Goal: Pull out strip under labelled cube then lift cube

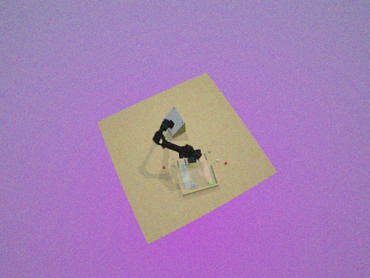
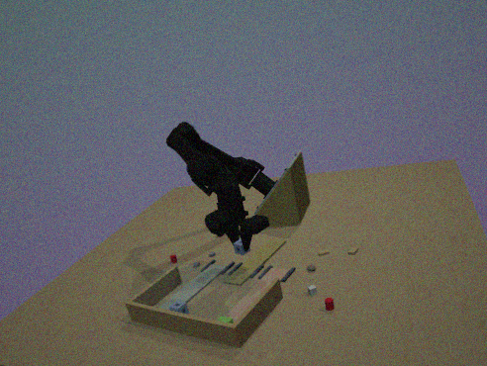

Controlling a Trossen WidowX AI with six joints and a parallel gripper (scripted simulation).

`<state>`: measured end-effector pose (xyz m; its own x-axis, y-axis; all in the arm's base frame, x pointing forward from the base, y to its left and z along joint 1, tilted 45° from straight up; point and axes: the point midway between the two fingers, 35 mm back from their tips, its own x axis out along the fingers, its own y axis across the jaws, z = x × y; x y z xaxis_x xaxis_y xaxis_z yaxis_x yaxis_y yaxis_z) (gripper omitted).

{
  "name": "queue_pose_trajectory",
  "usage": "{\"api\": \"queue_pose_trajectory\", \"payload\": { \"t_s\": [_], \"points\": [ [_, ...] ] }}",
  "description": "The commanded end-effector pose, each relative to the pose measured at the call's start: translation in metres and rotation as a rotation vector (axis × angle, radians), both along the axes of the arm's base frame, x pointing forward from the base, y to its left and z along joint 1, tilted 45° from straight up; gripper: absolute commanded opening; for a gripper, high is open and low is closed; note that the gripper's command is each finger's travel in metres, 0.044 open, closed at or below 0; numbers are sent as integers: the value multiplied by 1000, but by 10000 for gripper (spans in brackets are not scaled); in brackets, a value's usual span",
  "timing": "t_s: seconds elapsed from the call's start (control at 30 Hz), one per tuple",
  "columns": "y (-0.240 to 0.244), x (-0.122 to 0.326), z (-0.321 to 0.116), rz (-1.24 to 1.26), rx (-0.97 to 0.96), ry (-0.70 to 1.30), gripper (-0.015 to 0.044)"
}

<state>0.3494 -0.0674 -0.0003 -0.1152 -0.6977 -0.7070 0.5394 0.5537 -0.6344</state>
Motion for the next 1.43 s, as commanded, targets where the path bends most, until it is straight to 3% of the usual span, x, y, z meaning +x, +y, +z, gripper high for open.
{"api": "queue_pose_trajectory", "payload": {
  "t_s": [0.0, 0.4, 0.7, 1.4],
  "points": [
    [4, -10, 2, -3, 4, -12, 0],
    [10, -50, 0, -3, 4, -9, 0],
    [34, -47, 25, -3, 6, -9, 0],
    [35, -47, 25, -3, 6, -9, 0]
  ]
}}
